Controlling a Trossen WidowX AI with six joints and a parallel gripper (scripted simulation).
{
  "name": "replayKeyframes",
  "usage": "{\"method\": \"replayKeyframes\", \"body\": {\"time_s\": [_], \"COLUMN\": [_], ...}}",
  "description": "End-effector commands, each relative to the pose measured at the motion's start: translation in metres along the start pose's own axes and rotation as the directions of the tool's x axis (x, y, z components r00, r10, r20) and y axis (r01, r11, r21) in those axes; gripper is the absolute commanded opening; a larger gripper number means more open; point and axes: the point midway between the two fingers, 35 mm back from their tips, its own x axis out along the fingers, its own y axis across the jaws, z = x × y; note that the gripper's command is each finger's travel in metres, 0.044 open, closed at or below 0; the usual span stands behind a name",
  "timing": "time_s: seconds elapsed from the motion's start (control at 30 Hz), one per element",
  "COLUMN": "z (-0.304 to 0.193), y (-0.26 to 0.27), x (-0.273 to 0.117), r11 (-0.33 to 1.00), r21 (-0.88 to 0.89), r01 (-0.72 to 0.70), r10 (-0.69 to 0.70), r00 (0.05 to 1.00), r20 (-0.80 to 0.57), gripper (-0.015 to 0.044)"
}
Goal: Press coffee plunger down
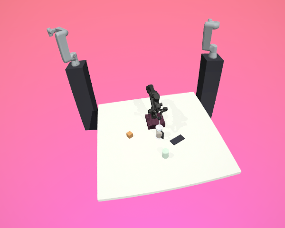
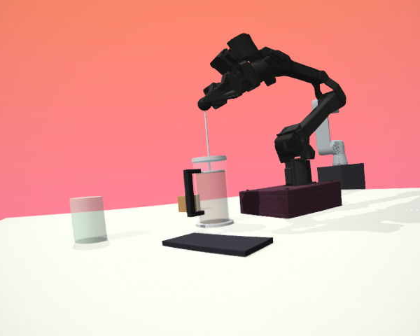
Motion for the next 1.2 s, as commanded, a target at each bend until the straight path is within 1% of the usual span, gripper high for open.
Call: {"method": "replayKeyframes", "body": {"time_s": [0.0, 1.17], "z": [-0.002, -0.048], "y": [0.000, 0.000], "x": [0.002, 0.035], "r11": [1.000, 1.000], "r21": [-0.004, -0.004], "r01": [-0.001, -0.001], "r10": [0.001, 0.001], "r00": [1.000, 1.000], "r20": [-0.001, -0.001], "gripper": [0.0125, 0.0125]}}
